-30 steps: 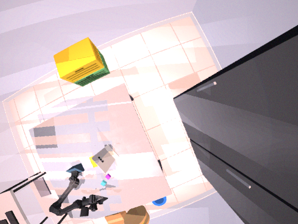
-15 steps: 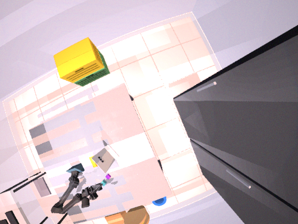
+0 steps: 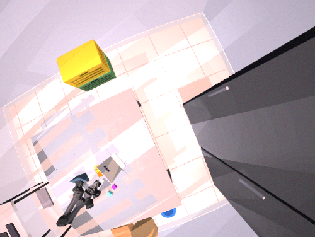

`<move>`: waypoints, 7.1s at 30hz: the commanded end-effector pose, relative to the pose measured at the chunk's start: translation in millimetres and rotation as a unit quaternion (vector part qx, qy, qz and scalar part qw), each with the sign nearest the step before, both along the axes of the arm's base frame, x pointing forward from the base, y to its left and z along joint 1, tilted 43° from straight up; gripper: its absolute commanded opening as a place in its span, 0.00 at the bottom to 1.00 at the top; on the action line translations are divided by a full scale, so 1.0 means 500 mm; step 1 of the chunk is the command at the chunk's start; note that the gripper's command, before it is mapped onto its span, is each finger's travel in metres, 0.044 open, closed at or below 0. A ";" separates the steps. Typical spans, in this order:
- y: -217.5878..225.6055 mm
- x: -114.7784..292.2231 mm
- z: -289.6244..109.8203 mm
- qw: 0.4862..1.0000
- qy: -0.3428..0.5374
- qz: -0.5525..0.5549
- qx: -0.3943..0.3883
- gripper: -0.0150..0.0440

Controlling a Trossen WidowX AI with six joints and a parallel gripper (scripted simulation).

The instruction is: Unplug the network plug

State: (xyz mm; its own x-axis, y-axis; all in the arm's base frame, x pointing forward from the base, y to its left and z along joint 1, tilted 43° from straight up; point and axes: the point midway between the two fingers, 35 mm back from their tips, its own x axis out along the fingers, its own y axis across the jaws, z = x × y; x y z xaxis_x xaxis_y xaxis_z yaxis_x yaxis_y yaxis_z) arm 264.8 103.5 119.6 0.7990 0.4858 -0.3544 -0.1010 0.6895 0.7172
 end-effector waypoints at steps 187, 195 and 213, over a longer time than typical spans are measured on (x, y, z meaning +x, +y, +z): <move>0.055 0.145 -0.037 1.000 0.009 0.003 0.011 0.25; 0.052 0.139 -0.035 1.000 0.010 0.003 0.011 0.25; 0.046 0.126 -0.030 1.000 0.010 0.003 0.011 0.25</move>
State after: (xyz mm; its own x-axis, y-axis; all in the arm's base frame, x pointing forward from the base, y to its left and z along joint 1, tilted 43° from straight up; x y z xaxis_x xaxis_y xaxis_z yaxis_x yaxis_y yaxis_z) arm 330.0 126.8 104.7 0.7909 0.4974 -0.3564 -0.0902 0.6709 0.7360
